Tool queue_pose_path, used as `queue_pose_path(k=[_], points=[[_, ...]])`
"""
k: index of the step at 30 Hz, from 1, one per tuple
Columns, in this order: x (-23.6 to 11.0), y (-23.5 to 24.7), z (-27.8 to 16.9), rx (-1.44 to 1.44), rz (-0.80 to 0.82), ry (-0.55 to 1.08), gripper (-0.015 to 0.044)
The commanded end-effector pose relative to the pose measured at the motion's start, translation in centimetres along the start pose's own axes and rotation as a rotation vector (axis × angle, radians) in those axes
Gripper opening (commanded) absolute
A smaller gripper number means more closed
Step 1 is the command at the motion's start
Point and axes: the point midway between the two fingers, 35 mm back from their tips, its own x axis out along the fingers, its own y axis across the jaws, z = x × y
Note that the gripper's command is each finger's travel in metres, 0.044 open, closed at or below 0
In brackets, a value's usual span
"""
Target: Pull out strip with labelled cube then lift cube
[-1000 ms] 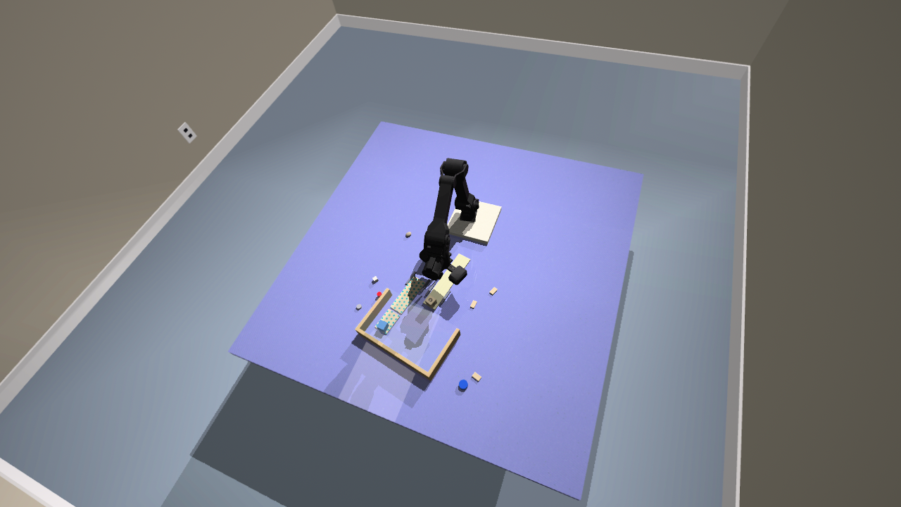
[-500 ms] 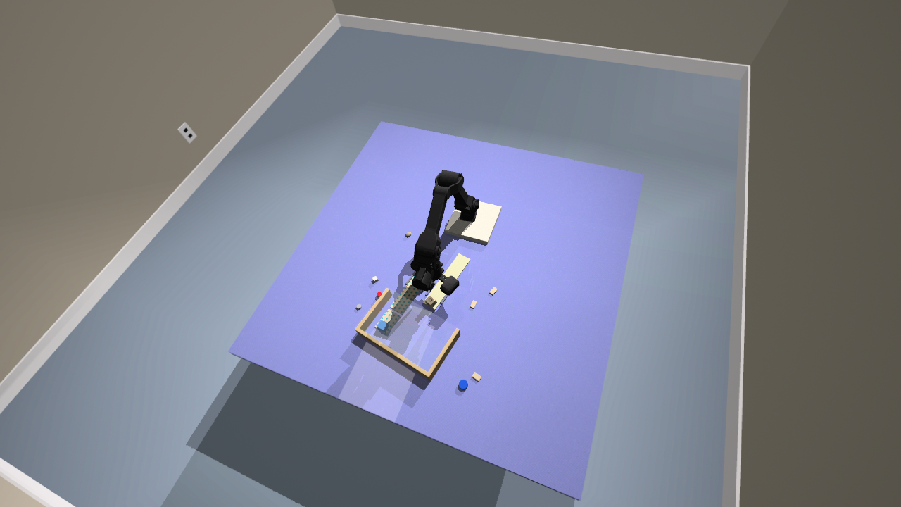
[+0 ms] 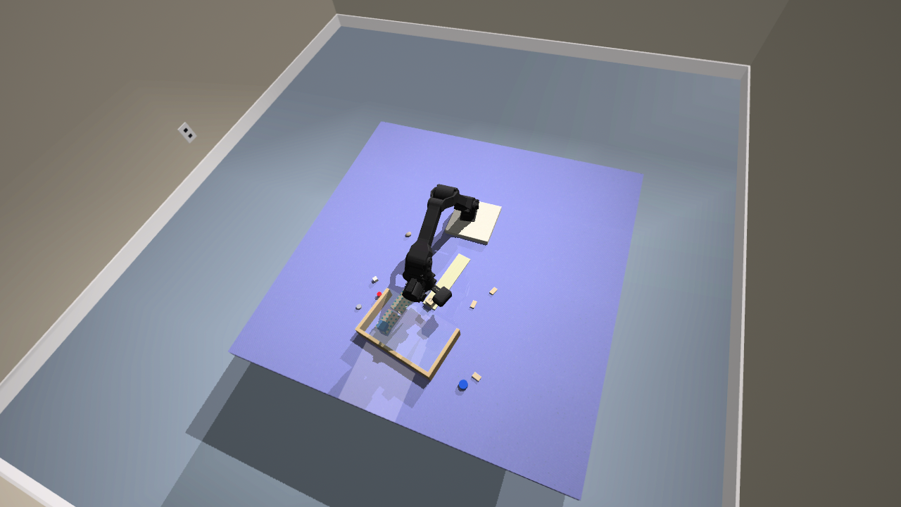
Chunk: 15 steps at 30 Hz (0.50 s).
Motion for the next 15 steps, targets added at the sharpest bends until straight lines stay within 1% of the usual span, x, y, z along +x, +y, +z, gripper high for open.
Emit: queue_pose_path(k=[1,6,15], points=[[0.1,0.1,0.6,-0.007,0.002,0.003,0.0387],[0.8,0.2,0.6,-0.007,0.002,0.003,0.0256],[2.3,0.2,0.7,-0.007,0.002,0.003,0.0250]])
